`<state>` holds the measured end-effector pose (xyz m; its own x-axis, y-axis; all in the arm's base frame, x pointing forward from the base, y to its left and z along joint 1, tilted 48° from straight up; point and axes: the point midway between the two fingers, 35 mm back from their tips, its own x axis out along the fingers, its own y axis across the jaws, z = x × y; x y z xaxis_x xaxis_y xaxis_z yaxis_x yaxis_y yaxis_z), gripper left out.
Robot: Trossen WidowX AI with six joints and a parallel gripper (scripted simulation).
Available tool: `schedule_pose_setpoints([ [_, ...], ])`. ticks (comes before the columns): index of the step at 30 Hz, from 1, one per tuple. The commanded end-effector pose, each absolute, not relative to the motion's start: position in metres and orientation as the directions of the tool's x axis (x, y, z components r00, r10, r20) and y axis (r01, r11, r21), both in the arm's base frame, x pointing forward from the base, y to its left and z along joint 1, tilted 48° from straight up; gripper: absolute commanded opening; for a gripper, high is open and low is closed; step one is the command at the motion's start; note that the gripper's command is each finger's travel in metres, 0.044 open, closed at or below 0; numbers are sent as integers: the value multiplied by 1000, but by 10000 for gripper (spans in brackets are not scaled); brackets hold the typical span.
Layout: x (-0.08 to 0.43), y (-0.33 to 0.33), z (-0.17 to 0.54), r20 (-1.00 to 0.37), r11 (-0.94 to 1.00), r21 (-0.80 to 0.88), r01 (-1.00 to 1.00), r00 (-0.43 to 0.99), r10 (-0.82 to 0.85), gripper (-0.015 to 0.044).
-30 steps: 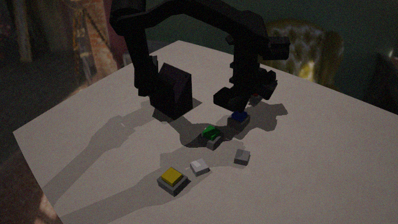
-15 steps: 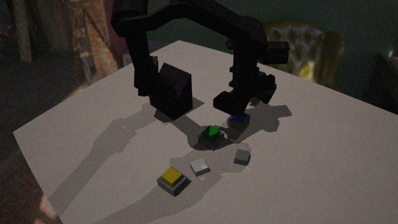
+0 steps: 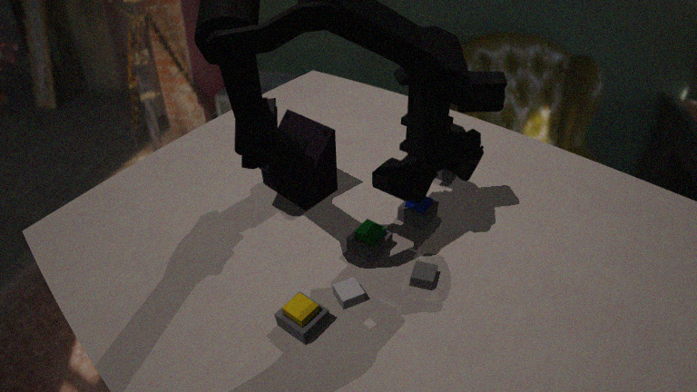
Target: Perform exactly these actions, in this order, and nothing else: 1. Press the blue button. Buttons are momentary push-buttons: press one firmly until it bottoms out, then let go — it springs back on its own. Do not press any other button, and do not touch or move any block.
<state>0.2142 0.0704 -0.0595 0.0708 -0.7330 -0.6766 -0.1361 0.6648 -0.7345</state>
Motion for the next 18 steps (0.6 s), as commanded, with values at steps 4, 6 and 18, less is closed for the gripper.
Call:
schedule_pose_setpoints([
  [4,212,93,-40,-679,667,-732,-137,73,-730,20],
  [6,212,93,-40,-679,667,-732,-137,73,-730,20],
  [18,219,183,-73,-688,676,-724,-139,74,-722,283],
])
